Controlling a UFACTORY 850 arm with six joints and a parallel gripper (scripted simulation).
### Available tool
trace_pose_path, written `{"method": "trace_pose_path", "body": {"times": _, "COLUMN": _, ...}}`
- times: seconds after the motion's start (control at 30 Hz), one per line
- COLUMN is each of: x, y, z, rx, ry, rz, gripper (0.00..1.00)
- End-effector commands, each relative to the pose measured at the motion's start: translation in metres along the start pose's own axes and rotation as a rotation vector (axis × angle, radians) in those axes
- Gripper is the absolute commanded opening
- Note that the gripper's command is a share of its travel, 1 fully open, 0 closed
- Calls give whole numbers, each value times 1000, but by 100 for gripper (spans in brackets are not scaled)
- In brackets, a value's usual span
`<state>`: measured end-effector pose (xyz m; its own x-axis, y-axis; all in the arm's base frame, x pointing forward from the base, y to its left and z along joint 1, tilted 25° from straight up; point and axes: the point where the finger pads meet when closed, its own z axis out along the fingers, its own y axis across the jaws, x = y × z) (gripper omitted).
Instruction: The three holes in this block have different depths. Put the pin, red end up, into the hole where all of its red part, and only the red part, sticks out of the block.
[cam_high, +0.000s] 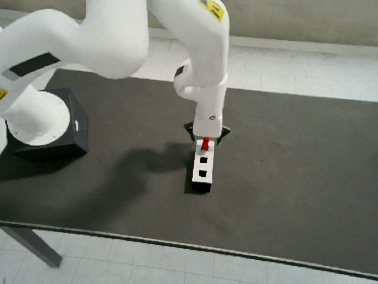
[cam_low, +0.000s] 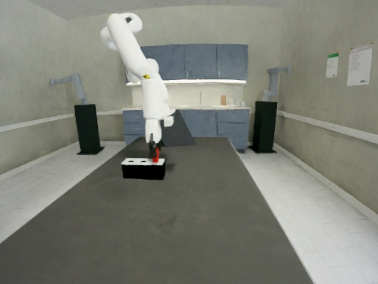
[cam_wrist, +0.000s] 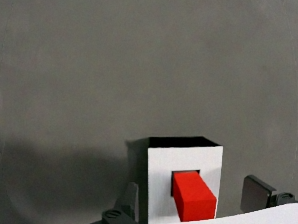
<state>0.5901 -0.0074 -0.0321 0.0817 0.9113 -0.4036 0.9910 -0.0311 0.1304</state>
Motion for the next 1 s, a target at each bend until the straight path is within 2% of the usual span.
{"method": "trace_pose_path", "body": {"times": 0.0, "x": 0, "y": 1, "z": -1, "rx": -2, "ry": 0, "rz": 0, "gripper": 100}}
{"method": "trace_pose_path", "body": {"times": 0.07, "x": 0, "y": 1, "z": -1, "rx": -2, "ry": 0, "rz": 0, "gripper": 100}}
{"method": "trace_pose_path", "body": {"times": 0.1, "x": 0, "y": 1, "z": -13, "rx": -2, "ry": 0, "rz": 0, "gripper": 100}}
{"method": "trace_pose_path", "body": {"times": 0.63, "x": 0, "y": 1, "z": -13, "rx": -2, "ry": 0, "rz": 0, "gripper": 100}}
{"method": "trace_pose_path", "body": {"times": 0.67, "x": 0, "y": 1, "z": -25, "rx": -2, "ry": 0, "rz": 0, "gripper": 100}}
{"method": "trace_pose_path", "body": {"times": 0.97, "x": 0, "y": 1, "z": -25, "rx": -2, "ry": 0, "rz": 0, "gripper": 100}}
